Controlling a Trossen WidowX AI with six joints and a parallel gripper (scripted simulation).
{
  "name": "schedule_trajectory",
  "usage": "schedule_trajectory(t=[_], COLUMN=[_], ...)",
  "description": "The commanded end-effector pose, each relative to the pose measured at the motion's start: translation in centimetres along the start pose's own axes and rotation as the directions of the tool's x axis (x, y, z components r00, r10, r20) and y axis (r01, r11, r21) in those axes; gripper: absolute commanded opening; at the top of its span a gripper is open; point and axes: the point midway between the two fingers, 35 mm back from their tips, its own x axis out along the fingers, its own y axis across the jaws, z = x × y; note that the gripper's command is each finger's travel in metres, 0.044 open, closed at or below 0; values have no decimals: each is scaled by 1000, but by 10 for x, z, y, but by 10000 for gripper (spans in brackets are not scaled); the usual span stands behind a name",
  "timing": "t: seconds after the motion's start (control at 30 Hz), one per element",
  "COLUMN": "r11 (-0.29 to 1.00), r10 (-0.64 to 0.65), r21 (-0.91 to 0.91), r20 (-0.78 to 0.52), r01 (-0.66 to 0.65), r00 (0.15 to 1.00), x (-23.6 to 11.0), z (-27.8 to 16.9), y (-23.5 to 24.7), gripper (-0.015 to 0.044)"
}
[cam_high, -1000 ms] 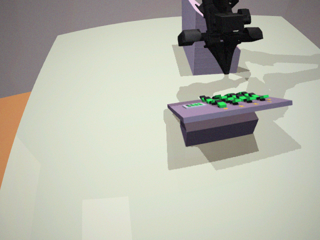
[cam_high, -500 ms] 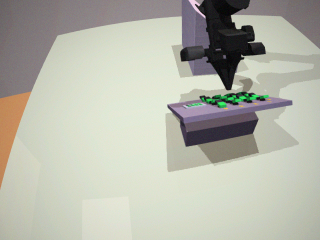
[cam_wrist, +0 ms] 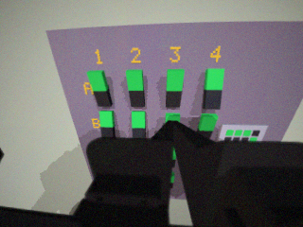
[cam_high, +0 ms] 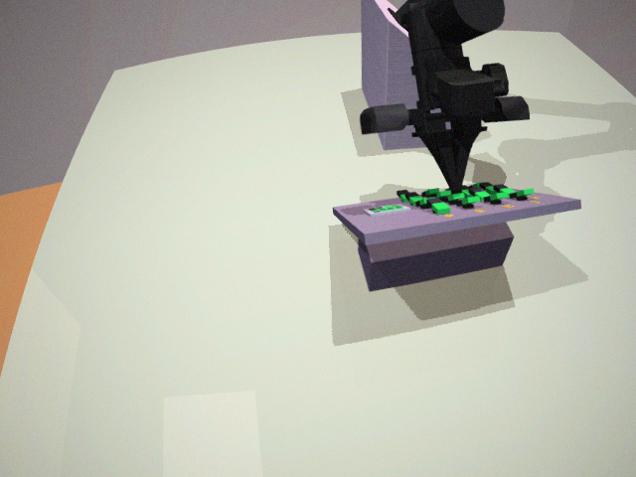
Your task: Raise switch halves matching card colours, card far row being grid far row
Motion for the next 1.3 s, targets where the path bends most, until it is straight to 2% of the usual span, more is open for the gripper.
schedule_trajectory(t=[0.0, 1.27], r11=[1000, 1000], r10=[-3, -3], r21=[0, 0], r20=[4, 4], r01=[3, 3], r00=[1000, 1000], x=[0, 4], z=[2, 2], y=[-1, -1], gripper=[0, 0])
